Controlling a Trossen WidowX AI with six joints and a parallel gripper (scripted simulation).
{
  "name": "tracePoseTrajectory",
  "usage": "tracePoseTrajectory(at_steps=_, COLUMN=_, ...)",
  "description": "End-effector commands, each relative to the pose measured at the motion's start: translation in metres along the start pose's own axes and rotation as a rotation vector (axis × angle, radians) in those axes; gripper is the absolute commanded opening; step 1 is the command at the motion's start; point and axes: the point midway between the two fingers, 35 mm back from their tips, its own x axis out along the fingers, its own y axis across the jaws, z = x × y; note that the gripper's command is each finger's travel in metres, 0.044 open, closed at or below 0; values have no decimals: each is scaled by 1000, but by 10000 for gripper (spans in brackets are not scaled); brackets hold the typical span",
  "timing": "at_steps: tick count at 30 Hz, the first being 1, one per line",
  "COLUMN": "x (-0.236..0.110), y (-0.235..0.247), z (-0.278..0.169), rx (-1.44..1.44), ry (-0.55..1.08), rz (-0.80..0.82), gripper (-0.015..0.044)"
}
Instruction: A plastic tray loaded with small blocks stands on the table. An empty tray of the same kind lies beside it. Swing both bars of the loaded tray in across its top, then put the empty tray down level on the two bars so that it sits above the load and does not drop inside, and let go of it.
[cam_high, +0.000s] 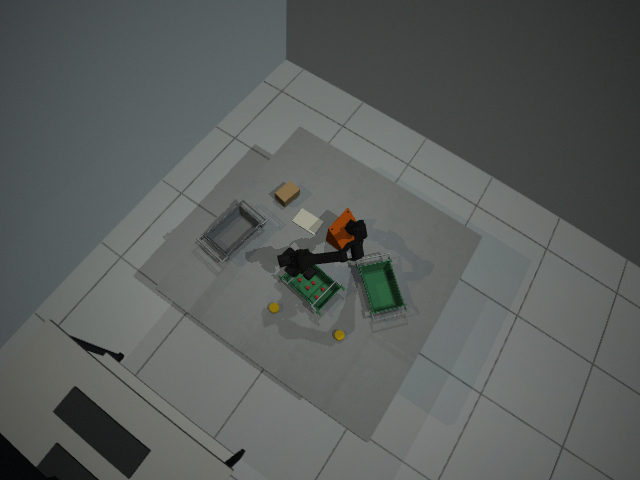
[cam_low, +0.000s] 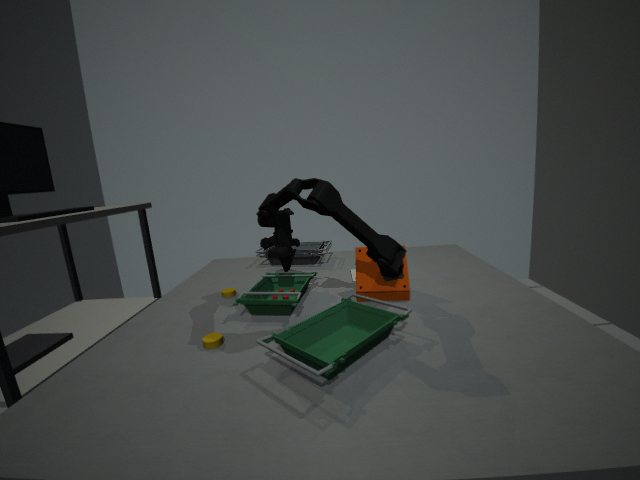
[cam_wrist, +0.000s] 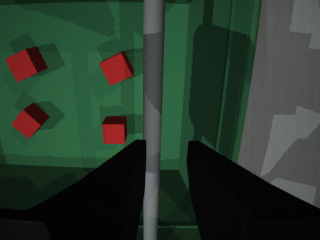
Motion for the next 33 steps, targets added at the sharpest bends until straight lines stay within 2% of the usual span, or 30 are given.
tracePoseTrajectory(at_steps=1, x=-17, y=-3, z=2, rx=-6, ry=-8, rz=-10, gripper=82)
tracePoseTrajectory(at_steps=23, x=-9, y=-2, z=1, rx=0, ry=-9, rz=-2, gripper=82)
tracePoseTrajectory(at_steps=26, x=-9, y=-2, z=1, rx=0, ry=-9, rz=-2, gripper=3)
tracePoseTrajectory(at_steps=33, x=-9, y=-2, z=1, rx=0, ry=-9, rz=-2, gripper=0)
